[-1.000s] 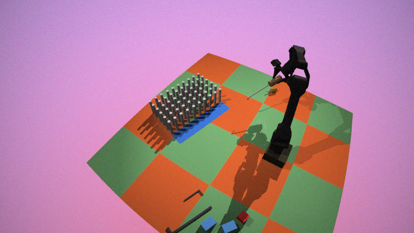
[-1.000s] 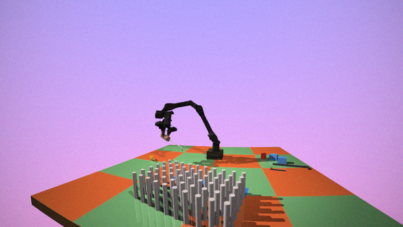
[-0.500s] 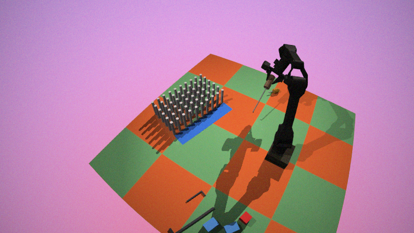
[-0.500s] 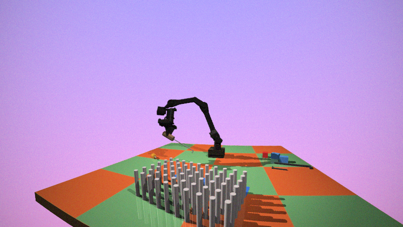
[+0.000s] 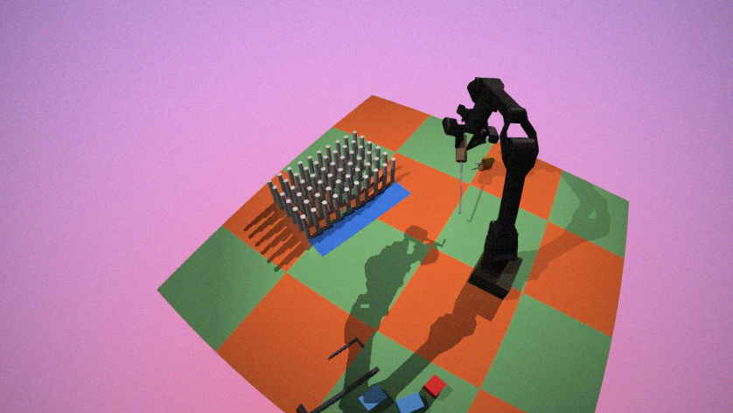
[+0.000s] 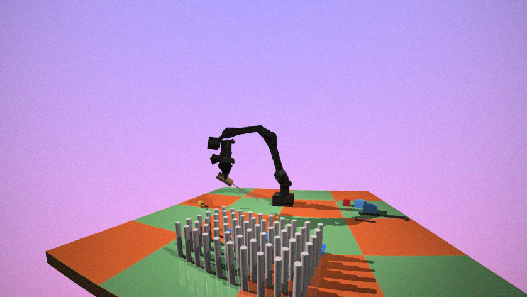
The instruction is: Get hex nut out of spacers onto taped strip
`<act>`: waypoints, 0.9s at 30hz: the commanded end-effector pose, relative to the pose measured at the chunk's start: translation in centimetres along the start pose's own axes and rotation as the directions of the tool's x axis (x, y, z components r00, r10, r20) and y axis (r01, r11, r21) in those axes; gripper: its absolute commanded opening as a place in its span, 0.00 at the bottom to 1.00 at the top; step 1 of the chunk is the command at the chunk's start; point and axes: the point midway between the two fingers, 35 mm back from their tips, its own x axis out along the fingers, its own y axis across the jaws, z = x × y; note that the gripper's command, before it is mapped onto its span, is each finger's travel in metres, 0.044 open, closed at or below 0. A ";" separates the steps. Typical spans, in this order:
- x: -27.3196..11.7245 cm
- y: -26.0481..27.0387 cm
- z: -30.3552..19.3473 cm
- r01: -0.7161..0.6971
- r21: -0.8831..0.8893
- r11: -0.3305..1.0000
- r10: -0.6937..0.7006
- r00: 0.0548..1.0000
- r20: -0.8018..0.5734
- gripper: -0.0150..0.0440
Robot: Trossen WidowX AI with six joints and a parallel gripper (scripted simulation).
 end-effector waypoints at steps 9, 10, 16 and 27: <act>0.7 4.2 -1.9 0.055 -0.385 0.921 -0.063 0.998 -0.008 0.25; 0.7 4.5 -2.0 0.059 -0.417 0.907 -0.068 0.998 -0.008 0.25; 1.0 6.5 -3.2 0.076 -0.594 0.801 -0.099 0.995 -0.005 0.25; 1.5 9.9 -5.5 0.090 -0.848 0.522 -0.149 0.989 0.014 0.25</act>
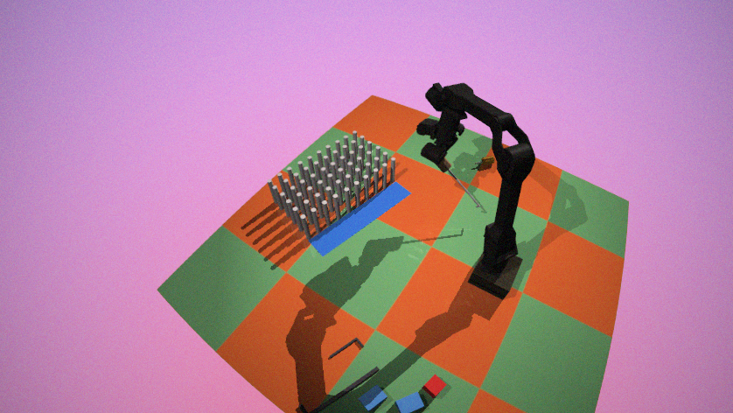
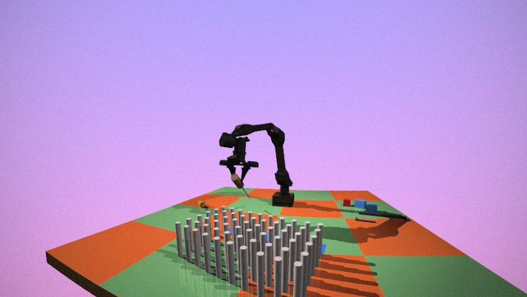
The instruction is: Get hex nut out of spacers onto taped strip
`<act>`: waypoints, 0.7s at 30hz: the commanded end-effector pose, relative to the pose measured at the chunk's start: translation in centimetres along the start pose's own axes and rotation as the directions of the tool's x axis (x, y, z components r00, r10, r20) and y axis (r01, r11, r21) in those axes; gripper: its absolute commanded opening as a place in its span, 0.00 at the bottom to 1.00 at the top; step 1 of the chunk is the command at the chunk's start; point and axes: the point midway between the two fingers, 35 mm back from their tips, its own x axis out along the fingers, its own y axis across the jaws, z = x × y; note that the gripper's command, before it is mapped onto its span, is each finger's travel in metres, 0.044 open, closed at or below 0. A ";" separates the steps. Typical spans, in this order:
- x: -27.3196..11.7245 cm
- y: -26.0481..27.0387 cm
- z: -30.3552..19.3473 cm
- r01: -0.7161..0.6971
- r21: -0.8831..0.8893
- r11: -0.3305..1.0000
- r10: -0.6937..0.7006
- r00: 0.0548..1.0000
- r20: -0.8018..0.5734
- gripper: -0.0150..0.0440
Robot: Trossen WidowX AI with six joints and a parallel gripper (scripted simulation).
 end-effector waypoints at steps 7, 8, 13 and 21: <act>-0.1 3.3 0.7 0.040 -0.322 0.946 -0.047 0.999 -0.015 0.25; -0.1 3.7 0.8 0.043 -0.354 0.934 -0.052 0.999 -0.016 0.25; -0.2 5.4 1.1 0.056 -0.508 0.859 -0.076 0.997 -0.019 0.25; -0.3 8.1 1.3 0.069 -0.722 0.688 -0.116 0.993 -0.015 0.25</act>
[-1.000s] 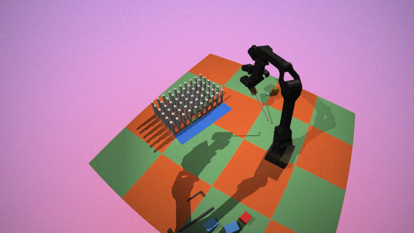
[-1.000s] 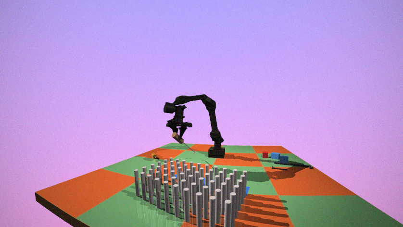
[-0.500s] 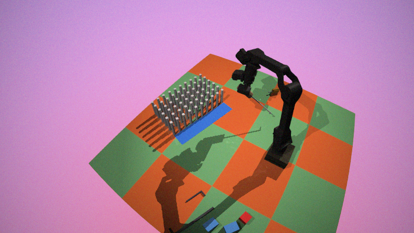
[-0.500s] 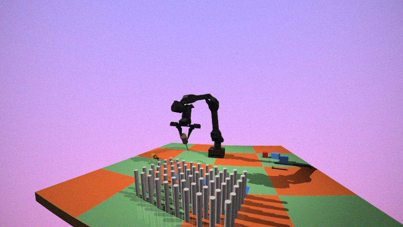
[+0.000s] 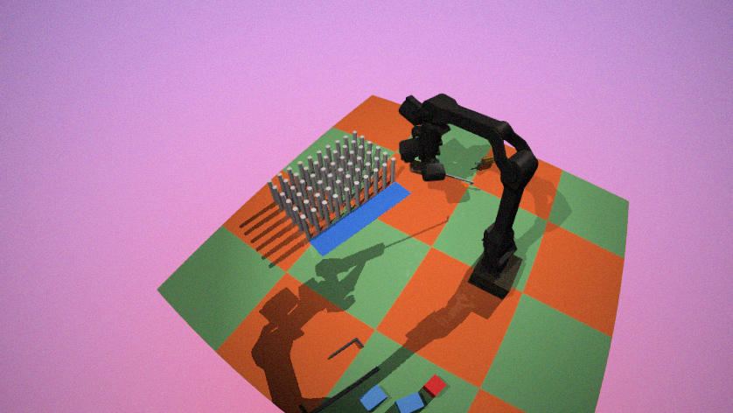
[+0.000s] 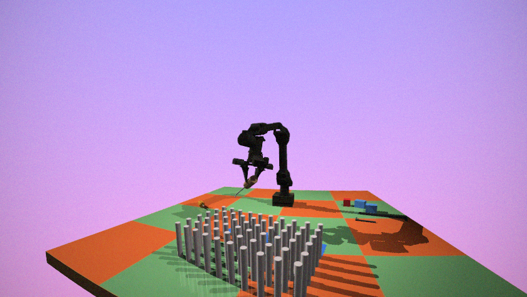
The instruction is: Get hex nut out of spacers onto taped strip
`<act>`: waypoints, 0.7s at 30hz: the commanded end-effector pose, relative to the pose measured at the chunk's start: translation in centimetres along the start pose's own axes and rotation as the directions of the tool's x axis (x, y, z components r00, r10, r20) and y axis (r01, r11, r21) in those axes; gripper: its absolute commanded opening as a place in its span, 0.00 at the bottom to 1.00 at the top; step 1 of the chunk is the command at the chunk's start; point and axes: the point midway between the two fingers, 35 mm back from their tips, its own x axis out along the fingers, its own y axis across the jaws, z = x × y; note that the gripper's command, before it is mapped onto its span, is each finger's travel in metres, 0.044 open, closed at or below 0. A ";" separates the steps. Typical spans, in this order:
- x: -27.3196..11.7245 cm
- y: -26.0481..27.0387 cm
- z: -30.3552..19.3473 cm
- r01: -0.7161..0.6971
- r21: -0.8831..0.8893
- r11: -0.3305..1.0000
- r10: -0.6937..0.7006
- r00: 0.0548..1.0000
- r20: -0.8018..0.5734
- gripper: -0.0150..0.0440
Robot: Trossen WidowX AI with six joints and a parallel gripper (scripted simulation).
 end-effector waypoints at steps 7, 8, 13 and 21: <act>-0.5 2.3 2.0 0.038 -0.320 0.947 -0.049 0.999 -0.024 0.25; -0.6 2.6 2.2 0.041 -0.352 0.935 -0.054 0.998 -0.025 0.25; -0.8 3.8 3.1 0.053 -0.505 0.862 -0.080 0.996 -0.031 0.25; -1.2 5.9 4.5 0.062 -0.718 0.693 -0.124 0.992 -0.034 0.25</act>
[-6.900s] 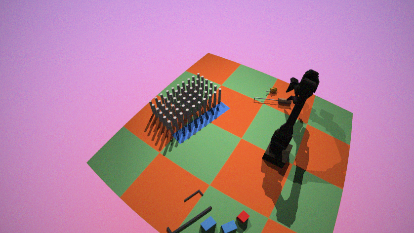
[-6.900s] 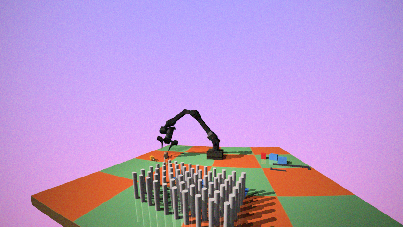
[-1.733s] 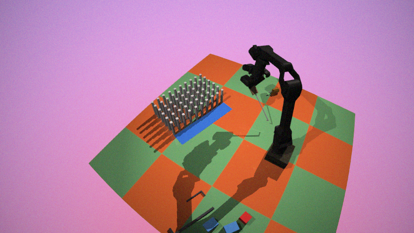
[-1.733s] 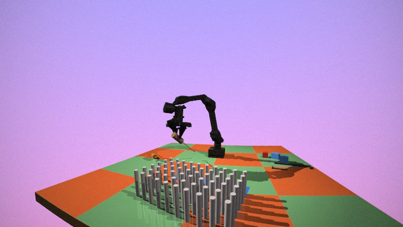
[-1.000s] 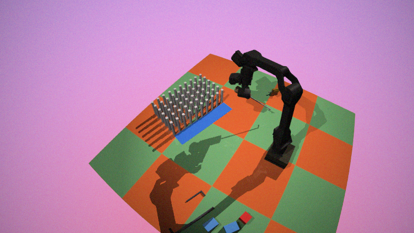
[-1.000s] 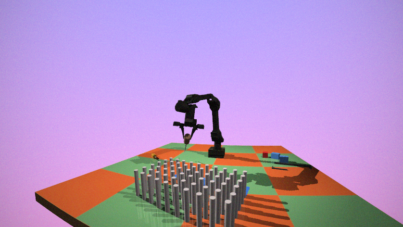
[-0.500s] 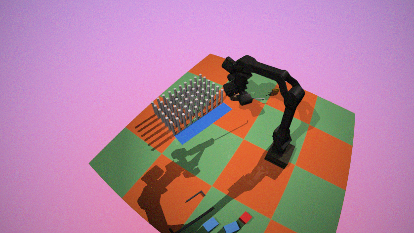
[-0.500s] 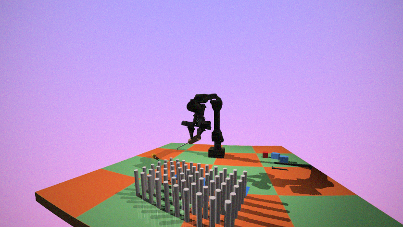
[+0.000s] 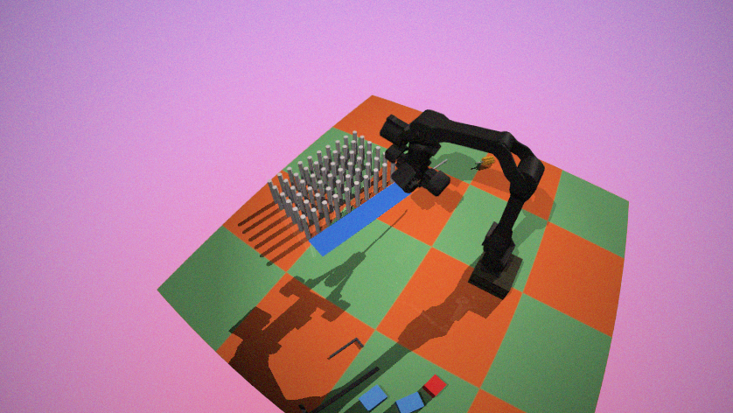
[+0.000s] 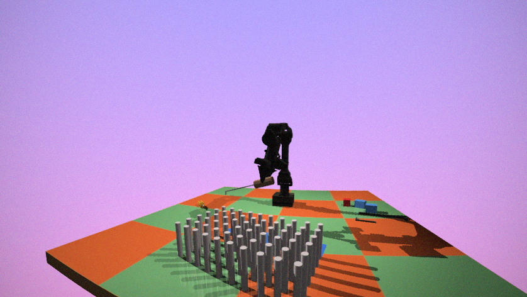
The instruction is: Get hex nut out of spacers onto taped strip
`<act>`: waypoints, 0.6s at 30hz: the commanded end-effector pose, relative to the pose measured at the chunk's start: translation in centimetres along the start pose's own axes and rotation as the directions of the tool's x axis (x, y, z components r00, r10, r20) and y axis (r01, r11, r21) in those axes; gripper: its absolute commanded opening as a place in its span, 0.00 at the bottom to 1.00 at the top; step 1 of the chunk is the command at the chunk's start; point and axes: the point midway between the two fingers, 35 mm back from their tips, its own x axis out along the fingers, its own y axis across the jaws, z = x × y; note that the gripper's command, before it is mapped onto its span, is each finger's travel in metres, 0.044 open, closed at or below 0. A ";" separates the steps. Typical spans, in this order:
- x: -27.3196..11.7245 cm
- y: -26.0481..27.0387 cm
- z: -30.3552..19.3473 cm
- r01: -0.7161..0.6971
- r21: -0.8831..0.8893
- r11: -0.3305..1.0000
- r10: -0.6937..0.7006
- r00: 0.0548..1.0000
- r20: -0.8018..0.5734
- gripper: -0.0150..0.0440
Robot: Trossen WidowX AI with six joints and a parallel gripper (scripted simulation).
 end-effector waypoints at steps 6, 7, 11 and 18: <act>-0.8 0.9 2.3 0.032 -0.288 0.957 -0.045 0.998 -0.035 0.25; -0.9 1.0 2.6 0.035 -0.321 0.946 -0.050 0.998 -0.039 0.25; -1.2 1.4 3.6 0.042 -0.447 0.893 -0.072 0.996 -0.050 0.25; -1.8 2.3 5.4 0.045 -0.646 0.762 -0.115 0.991 -0.066 0.25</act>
